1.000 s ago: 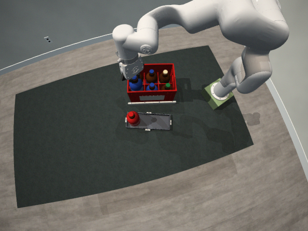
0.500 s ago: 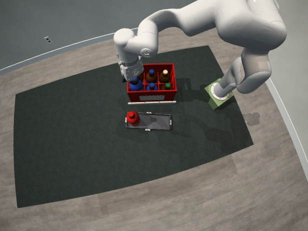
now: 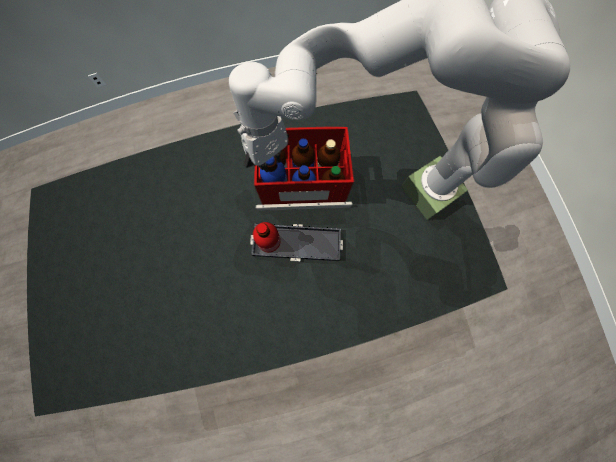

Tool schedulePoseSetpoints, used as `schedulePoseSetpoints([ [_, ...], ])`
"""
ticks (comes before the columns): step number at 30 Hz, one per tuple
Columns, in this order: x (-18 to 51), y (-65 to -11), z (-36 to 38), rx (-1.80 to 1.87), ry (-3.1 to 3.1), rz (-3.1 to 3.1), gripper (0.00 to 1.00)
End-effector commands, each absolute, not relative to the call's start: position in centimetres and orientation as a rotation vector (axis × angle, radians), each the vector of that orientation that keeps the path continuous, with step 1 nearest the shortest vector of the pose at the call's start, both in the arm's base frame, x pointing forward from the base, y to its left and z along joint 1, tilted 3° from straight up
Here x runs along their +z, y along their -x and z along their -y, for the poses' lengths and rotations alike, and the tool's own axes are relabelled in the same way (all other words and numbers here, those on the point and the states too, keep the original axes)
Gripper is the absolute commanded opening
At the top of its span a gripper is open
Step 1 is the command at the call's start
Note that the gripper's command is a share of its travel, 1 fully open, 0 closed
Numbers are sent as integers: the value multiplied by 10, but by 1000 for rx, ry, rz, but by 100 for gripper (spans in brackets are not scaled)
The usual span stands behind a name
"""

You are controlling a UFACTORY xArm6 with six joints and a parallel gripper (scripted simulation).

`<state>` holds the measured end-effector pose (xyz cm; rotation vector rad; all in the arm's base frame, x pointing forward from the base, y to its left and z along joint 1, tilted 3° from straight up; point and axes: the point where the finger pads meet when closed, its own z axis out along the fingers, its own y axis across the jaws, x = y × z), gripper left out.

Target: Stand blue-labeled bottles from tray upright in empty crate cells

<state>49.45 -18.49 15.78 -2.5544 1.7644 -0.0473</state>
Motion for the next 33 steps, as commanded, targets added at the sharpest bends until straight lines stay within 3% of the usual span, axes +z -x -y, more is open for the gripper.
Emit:
schedulePoseSetpoints([
  [1,159,-496,186,-56,2553,-1764,0],
  [33,156,-496,185,-56,2553,-1764,0],
])
